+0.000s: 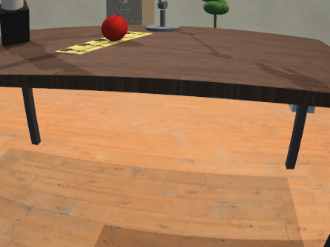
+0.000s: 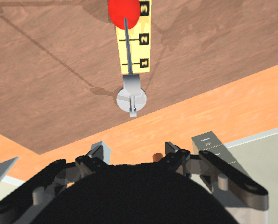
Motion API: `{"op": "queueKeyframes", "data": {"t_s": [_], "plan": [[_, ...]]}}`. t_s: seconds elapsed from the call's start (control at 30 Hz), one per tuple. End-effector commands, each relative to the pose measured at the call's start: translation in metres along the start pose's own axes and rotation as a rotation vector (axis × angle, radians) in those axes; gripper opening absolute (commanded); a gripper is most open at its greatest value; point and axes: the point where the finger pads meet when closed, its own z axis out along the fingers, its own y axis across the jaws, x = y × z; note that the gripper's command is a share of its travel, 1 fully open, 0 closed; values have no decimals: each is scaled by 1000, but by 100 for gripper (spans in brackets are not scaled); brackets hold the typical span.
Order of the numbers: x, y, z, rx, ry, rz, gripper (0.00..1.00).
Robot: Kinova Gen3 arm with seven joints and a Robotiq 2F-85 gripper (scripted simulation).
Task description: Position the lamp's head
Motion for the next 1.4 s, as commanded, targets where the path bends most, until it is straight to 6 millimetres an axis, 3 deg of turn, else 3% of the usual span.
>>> {"op": "queueKeyframes", "data": {"t_s": [0.0,1.37], "plan": [[-10,5,0,-2,31,-19,100],[14,-15,-13,62,702,17,100]]}}
